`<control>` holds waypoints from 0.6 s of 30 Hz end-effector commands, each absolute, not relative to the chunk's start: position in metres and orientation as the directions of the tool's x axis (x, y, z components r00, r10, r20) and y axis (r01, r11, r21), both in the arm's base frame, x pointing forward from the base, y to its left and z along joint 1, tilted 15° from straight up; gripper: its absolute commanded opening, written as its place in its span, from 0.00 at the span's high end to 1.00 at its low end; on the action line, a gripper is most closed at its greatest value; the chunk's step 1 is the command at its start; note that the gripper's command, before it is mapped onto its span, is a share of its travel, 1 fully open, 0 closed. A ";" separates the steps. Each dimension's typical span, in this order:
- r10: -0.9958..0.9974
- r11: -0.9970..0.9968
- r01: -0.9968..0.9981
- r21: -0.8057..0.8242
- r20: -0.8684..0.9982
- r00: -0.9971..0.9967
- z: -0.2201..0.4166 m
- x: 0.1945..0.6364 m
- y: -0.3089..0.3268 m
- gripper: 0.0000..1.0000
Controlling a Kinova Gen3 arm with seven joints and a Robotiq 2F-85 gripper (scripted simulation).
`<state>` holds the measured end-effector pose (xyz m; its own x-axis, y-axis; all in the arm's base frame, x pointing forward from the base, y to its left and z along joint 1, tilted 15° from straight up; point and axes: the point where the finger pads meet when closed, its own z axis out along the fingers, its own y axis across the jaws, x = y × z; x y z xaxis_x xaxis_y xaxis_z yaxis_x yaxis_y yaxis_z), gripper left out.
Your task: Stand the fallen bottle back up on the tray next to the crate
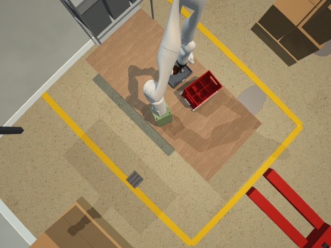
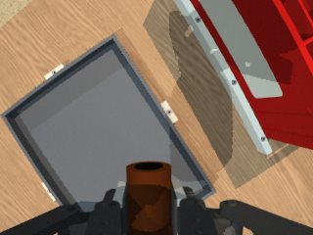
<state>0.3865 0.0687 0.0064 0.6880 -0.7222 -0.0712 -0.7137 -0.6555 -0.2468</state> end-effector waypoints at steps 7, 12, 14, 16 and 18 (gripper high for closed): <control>-0.723 -0.655 -0.714 -0.248 -0.067 0.687 0.007 0.387 0.069 1.00; -0.726 -0.655 -0.714 -0.247 -0.054 0.685 0.006 0.387 0.069 1.00; -0.728 -0.655 -0.714 -0.246 -0.046 0.684 0.006 0.387 0.069 1.00; -0.731 -0.655 -0.715 -0.246 -0.036 0.682 0.006 0.387 0.069 1.00; -0.733 -0.655 -0.715 -0.245 -0.025 0.680 0.006 0.387 0.070 1.00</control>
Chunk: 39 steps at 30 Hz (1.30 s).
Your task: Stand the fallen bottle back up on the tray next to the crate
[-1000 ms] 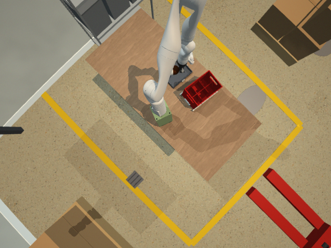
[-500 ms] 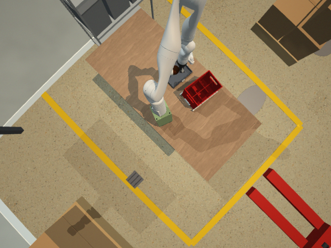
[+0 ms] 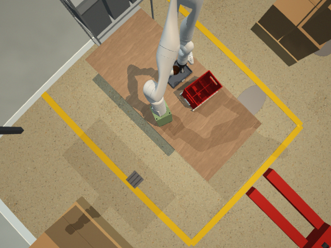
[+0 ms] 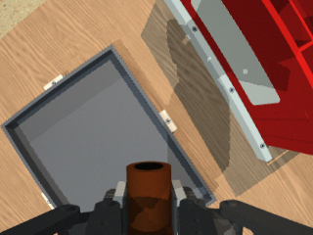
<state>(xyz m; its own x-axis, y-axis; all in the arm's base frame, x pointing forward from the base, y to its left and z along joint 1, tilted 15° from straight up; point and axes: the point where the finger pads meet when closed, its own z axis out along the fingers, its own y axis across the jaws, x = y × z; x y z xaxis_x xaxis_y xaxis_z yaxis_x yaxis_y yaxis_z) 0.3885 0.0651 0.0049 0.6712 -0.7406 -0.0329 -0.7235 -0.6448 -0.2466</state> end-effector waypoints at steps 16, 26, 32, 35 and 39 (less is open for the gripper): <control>-0.747 -0.655 -0.715 -0.246 0.068 0.661 0.006 0.386 0.069 1.00; -0.750 -0.655 -0.714 -0.248 0.095 0.655 0.007 0.386 0.069 1.00; -0.750 -0.655 -0.714 -0.248 0.099 0.654 0.007 0.386 0.069 1.00; -0.750 -0.655 -0.714 -0.248 0.099 0.654 0.007 0.386 0.069 1.00; -0.750 -0.655 -0.714 -0.248 0.099 0.654 0.007 0.386 0.069 1.00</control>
